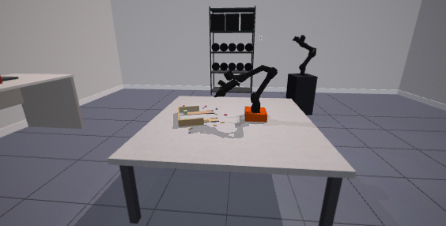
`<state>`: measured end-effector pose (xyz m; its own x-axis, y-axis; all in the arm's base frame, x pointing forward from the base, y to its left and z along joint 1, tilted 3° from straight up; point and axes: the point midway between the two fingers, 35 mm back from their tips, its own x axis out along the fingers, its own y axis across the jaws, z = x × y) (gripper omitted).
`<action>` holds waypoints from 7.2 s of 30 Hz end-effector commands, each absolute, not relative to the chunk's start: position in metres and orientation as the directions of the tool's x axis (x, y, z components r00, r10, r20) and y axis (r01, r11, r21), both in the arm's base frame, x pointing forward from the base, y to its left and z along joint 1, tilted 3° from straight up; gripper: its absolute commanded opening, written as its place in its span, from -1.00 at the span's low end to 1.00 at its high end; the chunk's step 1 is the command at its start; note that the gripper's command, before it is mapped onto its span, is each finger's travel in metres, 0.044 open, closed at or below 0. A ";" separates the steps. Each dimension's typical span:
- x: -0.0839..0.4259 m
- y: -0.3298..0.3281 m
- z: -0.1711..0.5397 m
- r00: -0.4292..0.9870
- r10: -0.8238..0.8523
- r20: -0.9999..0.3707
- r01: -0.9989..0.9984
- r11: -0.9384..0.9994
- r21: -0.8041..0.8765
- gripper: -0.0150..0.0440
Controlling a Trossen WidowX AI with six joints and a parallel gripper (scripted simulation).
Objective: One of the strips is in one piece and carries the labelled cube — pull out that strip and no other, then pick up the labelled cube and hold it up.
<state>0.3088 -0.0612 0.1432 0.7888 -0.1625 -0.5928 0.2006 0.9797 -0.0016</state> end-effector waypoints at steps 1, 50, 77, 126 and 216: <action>0.309 -0.063 0.145 0.794 -0.161 -0.586 0.194 0.981 -0.007 0.86; 0.388 -0.196 0.020 -0.001 -0.006 -1.000 -0.120 0.993 -0.006 -0.49; 0.386 -0.198 -0.024 -0.001 -0.006 -1.000 -0.120 0.993 -0.006 -0.49; 0.386 -0.199 -0.031 -0.001 -0.006 -1.000 -0.120 0.993 -0.006 -0.49; 0.303 -0.211 -0.038 -0.009 -0.008 -1.000 -0.119 0.993 -0.007 -0.49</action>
